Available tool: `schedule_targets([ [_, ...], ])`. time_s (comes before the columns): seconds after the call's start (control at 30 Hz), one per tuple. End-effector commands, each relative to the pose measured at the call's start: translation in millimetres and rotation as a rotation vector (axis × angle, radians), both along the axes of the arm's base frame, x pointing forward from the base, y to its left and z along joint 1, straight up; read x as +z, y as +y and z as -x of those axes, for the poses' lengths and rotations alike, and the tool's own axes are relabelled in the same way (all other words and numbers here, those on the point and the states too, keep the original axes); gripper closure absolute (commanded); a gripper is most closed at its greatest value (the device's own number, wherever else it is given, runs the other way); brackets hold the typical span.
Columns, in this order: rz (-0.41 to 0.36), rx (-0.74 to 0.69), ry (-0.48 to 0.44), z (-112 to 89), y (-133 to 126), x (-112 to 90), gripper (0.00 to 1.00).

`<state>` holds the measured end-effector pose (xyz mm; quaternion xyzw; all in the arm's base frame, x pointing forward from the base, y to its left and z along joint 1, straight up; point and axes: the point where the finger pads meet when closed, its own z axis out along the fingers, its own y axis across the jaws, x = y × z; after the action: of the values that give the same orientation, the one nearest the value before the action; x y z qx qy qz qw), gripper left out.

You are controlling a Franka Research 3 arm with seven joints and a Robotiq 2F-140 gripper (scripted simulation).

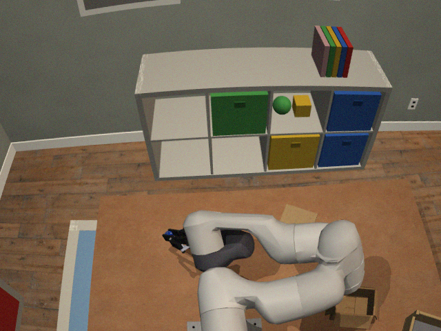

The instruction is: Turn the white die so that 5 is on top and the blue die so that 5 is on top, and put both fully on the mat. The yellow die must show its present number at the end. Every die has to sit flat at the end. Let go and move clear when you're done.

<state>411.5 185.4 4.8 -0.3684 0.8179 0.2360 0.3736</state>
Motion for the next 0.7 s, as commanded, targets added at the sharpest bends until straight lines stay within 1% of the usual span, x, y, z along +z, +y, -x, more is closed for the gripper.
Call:
schedule_targets([
  [0.0, -0.030, 0.040, -0.157, -6.6, -4.3, 2.7, 0.79],
  [0.17, -0.068, 0.036, -0.192, -5.8, -4.3, 3.0, 0.79],
  [0.47, -0.071, 0.036, -0.194, -5.8, -4.2, 2.3, 0.79],
  [0.67, -0.072, 0.036, -0.194, -5.8, -4.3, -6.4, 0.79],
])
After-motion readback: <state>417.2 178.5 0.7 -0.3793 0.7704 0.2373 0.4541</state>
